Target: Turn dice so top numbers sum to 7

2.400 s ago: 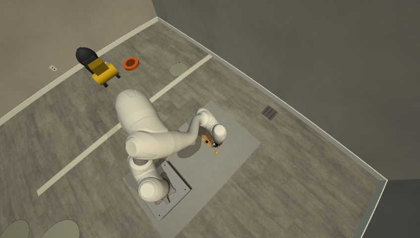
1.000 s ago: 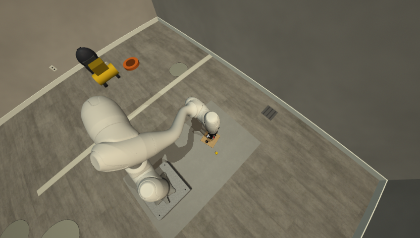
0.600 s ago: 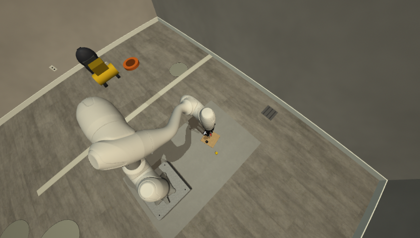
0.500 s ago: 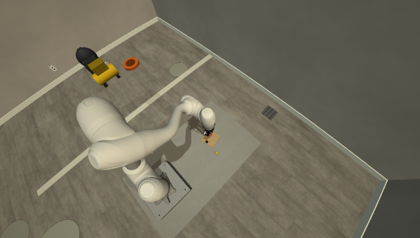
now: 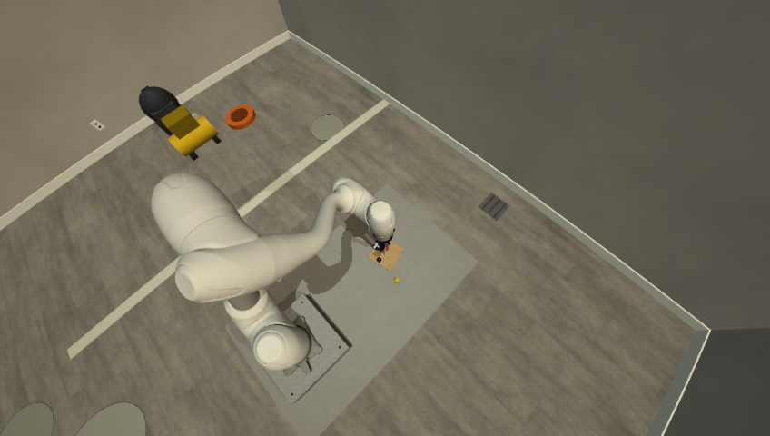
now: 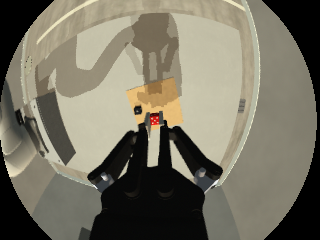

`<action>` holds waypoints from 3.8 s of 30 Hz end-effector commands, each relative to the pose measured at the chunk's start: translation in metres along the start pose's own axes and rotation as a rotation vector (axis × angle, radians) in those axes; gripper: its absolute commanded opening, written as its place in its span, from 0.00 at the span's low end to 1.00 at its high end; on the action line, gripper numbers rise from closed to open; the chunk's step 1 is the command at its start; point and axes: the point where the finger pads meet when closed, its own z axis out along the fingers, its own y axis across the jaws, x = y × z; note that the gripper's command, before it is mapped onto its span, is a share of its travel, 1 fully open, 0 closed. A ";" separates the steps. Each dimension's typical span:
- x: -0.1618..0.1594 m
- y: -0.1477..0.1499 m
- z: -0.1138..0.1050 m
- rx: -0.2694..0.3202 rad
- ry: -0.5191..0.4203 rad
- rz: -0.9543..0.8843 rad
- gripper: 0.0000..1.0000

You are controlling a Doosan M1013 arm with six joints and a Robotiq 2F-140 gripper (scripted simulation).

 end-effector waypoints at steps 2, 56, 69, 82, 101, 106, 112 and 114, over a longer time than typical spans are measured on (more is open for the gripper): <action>0.000 0.000 0.023 0.000 0.000 0.000 0.09; 0.000 0.000 0.069 0.000 0.000 0.000 0.09; 0.000 0.000 0.071 0.000 0.000 0.000 0.09; 0.000 0.000 0.073 0.000 0.000 0.000 0.09; 0.000 0.000 0.073 0.000 0.000 0.000 0.09; 0.000 0.000 0.073 0.000 0.000 0.000 0.09; 0.000 0.000 0.073 0.000 0.000 0.000 0.09; 0.000 0.000 0.073 0.000 0.000 0.000 0.09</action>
